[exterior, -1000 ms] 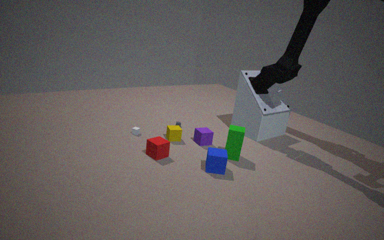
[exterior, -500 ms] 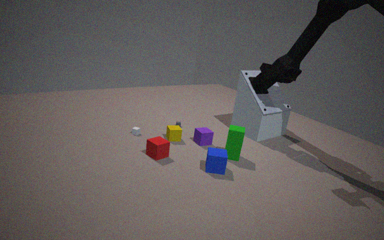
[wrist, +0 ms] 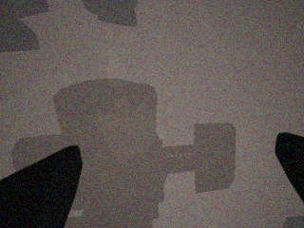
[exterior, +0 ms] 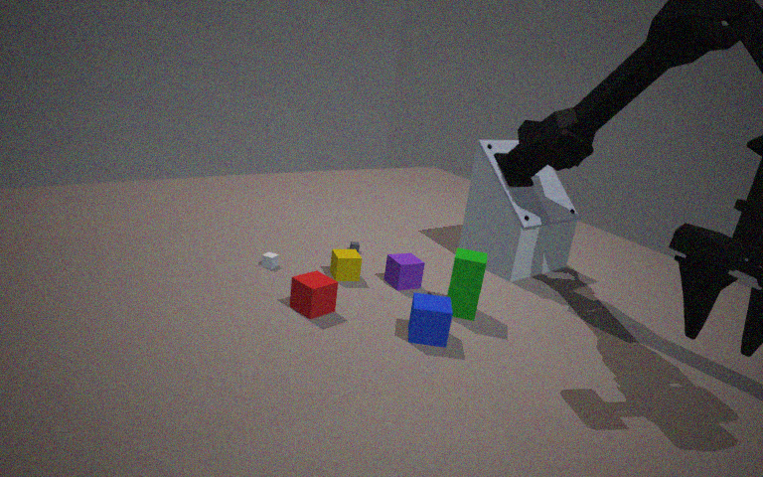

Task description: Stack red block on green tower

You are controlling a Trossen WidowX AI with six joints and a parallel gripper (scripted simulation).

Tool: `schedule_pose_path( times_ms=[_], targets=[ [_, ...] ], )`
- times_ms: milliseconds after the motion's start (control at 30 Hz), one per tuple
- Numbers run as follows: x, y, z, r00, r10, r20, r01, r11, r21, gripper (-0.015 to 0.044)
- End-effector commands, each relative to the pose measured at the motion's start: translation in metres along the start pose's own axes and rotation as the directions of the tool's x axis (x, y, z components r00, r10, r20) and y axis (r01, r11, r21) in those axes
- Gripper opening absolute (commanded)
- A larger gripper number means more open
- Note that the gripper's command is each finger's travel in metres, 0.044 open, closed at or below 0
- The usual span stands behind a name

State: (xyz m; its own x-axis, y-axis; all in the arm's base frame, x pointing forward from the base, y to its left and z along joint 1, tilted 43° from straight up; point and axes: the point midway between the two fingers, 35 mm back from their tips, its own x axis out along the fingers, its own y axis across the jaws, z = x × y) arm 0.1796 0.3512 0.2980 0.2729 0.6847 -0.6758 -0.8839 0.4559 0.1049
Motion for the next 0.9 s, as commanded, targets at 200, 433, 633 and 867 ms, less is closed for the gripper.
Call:
schedule_pose_path(
  times_ms=[200, 433, 633, 867],
  targets=[
    [0.042, -0.086, -0.032, 0.987, -0.032, -0.156, 0.051, 0.992, 0.119, 0.044],
    [0.063, -0.15, -0.072, 0.962, -0.026, -0.27, 0.088, 0.972, 0.219, 0.044],
    [0.072, -0.197, -0.102, 0.947, 0.008, -0.321, 0.097, 0.946, 0.311, 0.044],
    [0.076, -0.256, -0.148, 0.935, 0.068, -0.347, 0.097, 0.894, 0.437, 0.044]
  ],
)
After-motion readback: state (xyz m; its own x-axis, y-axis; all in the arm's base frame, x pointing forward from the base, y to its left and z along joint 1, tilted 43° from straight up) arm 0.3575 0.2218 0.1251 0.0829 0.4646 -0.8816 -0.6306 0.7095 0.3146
